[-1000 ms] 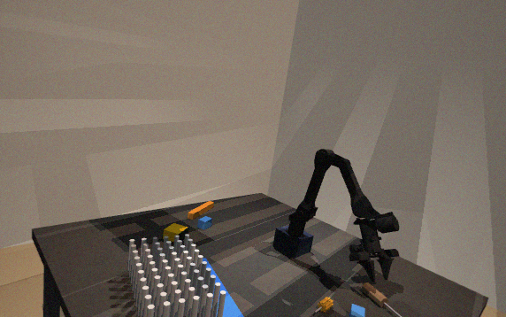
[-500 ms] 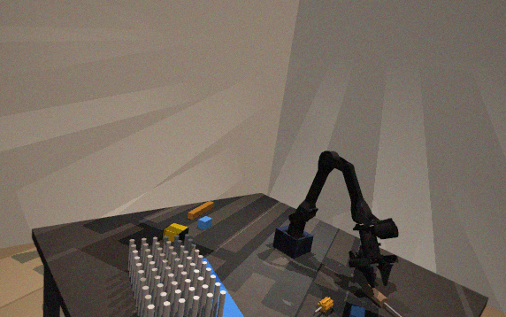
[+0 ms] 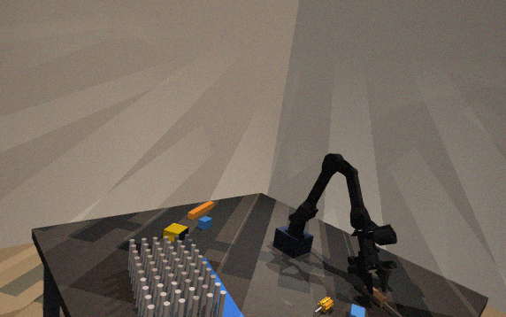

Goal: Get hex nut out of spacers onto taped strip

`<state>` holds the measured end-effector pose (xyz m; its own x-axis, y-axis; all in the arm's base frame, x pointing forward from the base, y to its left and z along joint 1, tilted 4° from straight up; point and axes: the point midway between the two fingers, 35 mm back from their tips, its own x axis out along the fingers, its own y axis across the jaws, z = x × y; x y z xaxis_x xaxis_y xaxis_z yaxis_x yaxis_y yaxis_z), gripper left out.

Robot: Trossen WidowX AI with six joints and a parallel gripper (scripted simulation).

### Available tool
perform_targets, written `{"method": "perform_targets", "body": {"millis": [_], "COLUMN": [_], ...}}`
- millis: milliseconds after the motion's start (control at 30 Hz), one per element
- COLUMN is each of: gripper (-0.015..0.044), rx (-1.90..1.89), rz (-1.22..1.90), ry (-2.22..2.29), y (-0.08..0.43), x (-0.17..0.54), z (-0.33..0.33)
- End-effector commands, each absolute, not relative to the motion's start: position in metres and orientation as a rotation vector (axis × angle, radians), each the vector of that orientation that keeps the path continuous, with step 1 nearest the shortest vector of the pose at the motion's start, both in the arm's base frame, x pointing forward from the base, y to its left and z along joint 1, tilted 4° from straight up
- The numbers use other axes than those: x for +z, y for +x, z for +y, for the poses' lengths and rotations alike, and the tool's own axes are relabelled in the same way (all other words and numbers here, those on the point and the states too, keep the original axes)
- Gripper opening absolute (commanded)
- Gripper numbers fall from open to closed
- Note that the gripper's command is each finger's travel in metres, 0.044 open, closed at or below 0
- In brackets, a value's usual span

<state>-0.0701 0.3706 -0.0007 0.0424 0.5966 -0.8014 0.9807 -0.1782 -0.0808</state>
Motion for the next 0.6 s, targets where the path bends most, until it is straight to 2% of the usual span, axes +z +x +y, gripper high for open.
{"method": "perform_targets", "body": {"millis": [0,367,500,567], "gripper": [0.0280,0.0280,0.0175,0.0162], "rx": [-1.002,-1.003,-1.003,-1.003], "rz": [1.580,1.580,1.580,1.580], "ry": [1.819,1.819,1.819,1.819], "y": [-0.070,-0.071,-0.071,-0.071], "x": [-0.009,-0.024,-0.024,-0.024], "z": [0.368,0.367,0.367,0.367]}}
